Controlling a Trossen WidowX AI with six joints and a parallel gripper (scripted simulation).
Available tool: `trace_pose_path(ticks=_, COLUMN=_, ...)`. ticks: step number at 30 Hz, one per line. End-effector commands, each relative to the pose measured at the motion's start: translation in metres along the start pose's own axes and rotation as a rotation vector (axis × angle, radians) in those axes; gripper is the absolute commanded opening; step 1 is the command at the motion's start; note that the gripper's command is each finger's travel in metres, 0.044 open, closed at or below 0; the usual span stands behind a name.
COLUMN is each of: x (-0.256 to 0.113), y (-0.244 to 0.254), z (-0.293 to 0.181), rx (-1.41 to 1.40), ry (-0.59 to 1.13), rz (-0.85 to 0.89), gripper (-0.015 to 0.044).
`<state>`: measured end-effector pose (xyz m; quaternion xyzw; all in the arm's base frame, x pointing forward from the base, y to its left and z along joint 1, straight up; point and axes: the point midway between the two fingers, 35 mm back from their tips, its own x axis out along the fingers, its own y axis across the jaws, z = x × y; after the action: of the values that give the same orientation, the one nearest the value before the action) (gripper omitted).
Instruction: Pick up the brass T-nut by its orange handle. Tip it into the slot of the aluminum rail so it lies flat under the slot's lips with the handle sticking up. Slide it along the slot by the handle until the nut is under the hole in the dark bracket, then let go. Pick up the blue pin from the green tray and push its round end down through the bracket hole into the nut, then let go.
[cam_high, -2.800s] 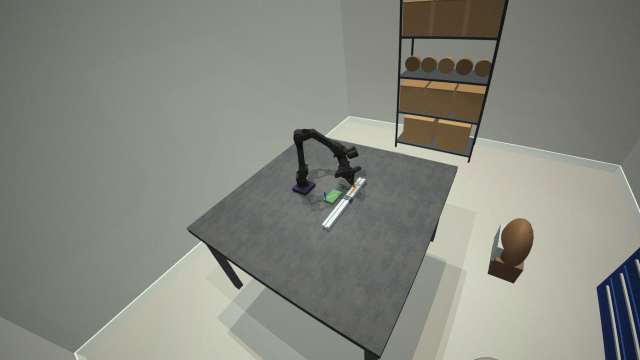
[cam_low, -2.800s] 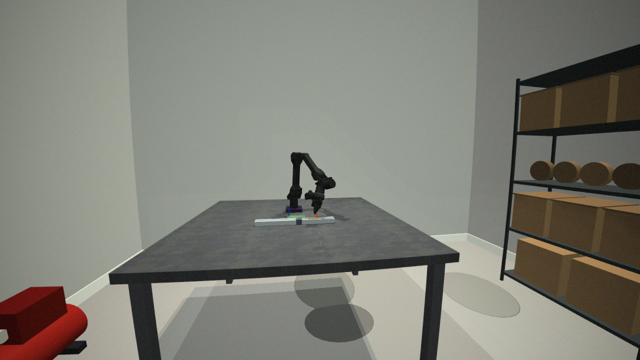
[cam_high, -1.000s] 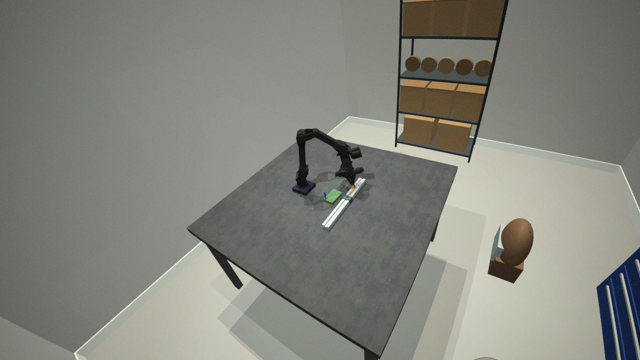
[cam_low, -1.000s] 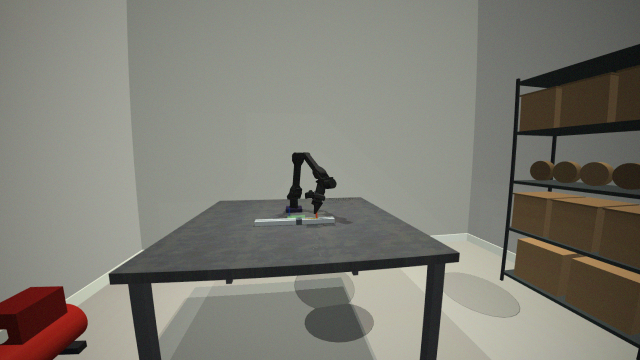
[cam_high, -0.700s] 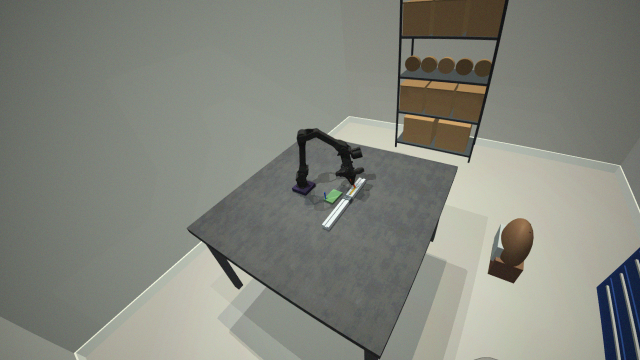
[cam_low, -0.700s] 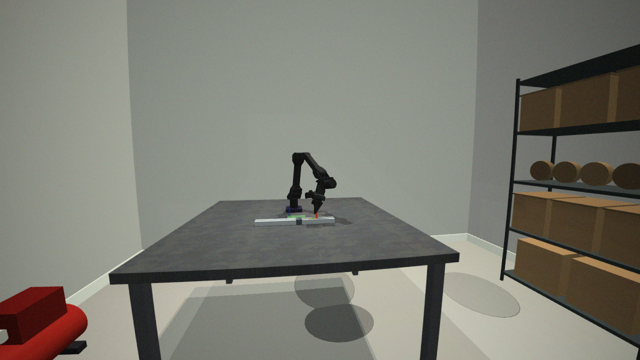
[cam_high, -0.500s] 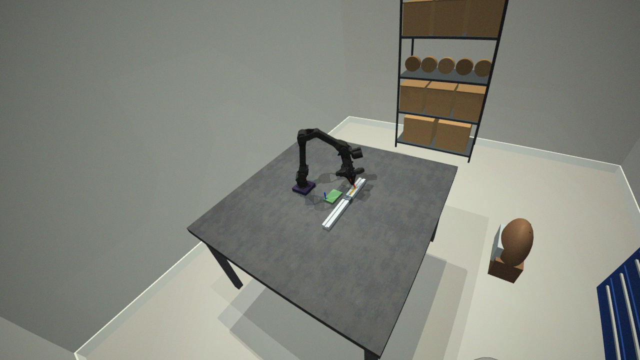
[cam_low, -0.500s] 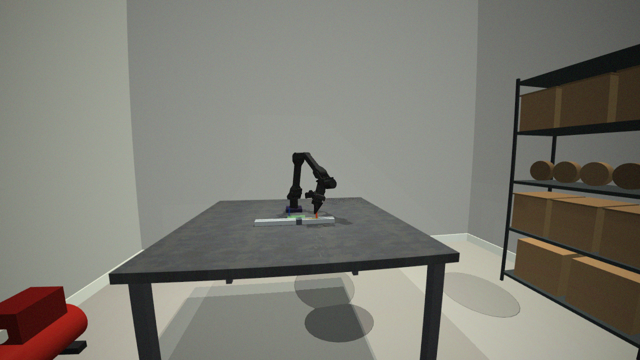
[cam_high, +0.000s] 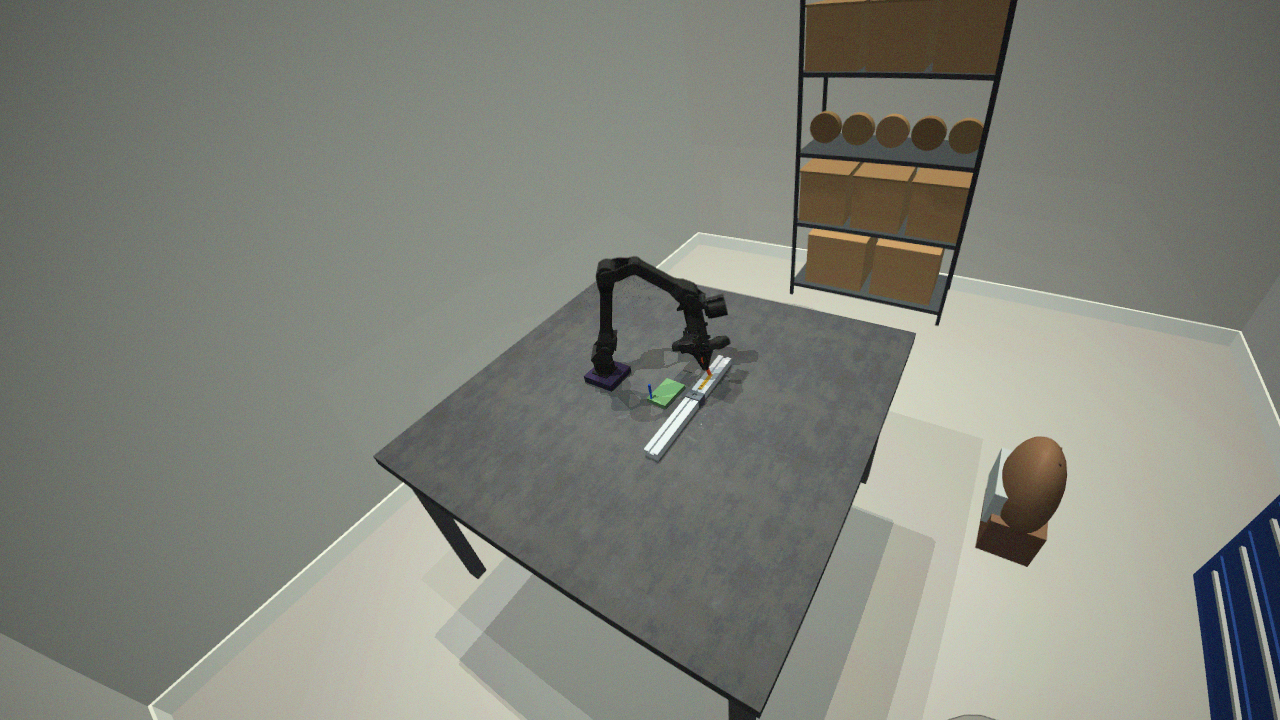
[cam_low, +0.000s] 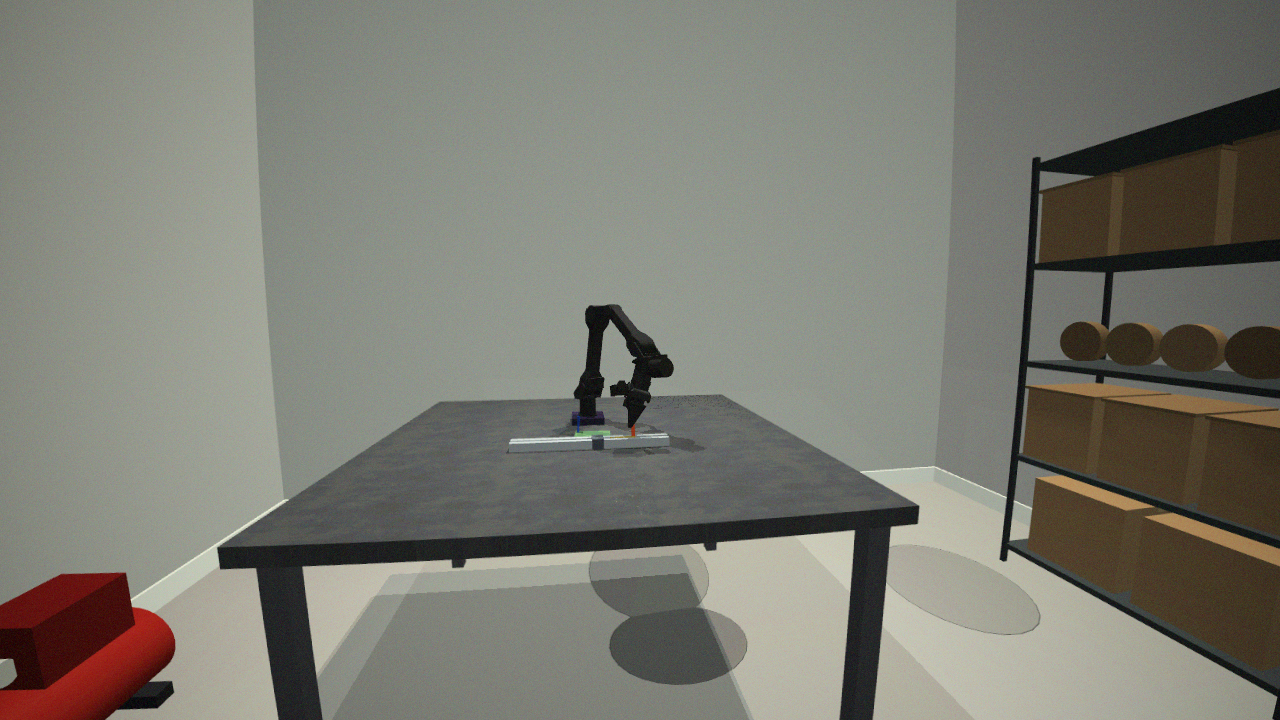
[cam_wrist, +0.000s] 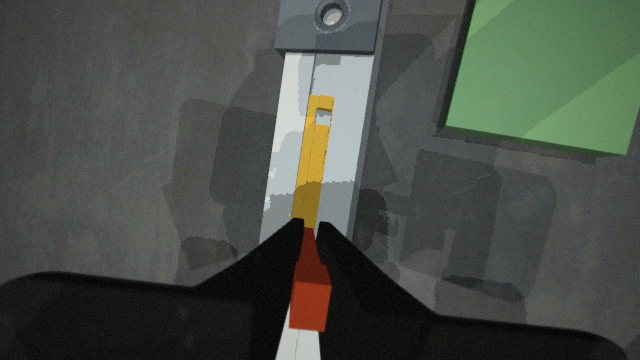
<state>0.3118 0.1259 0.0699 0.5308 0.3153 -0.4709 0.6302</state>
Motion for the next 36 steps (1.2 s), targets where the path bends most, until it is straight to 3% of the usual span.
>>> trace_pose_path(ticks=1, x=-0.0008, y=0.0015, z=-0.0006, rx=-0.007, ry=0.003, rz=-0.005, gripper=-0.015)
trace_pose_path(ticks=36, x=-0.0005, y=0.006, z=-0.0007, rx=-0.028, ry=0.0, rz=-0.076, gripper=-0.015)
